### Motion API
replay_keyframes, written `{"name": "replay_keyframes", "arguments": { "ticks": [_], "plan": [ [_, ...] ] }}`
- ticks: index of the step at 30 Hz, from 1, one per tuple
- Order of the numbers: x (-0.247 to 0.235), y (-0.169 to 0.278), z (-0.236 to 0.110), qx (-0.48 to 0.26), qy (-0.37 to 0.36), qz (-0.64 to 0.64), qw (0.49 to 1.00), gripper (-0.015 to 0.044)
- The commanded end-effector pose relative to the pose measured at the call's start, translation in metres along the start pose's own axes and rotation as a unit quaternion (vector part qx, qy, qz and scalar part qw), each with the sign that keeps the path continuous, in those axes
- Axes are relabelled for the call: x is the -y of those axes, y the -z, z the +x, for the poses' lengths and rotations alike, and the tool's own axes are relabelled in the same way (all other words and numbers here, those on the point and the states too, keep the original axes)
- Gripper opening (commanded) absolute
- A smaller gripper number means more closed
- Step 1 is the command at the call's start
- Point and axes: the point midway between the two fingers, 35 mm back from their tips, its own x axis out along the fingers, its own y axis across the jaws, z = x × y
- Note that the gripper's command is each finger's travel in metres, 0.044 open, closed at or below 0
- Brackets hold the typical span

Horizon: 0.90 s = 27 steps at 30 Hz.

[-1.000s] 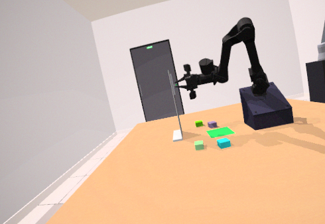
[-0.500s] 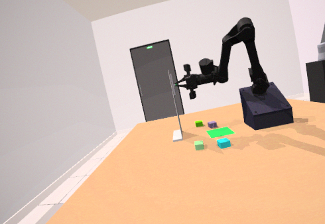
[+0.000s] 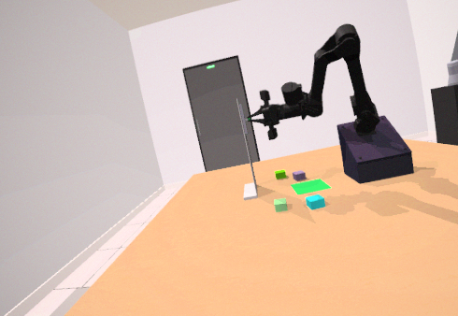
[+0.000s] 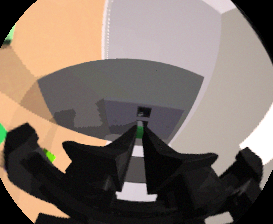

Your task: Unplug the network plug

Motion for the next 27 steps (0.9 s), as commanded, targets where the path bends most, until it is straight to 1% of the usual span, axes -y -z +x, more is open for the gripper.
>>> {"name": "replay_keyframes", "arguments": {
  "ticks": [1, 27],
  "plan": [
    [-0.001, 0.002, -0.005, -0.001, -0.001, 0.002, 1.000, 0.0000],
    [-0.001, 0.006, -0.020, -0.002, -0.001, 0.002, 1.000, 0.0000]
  ]
}}
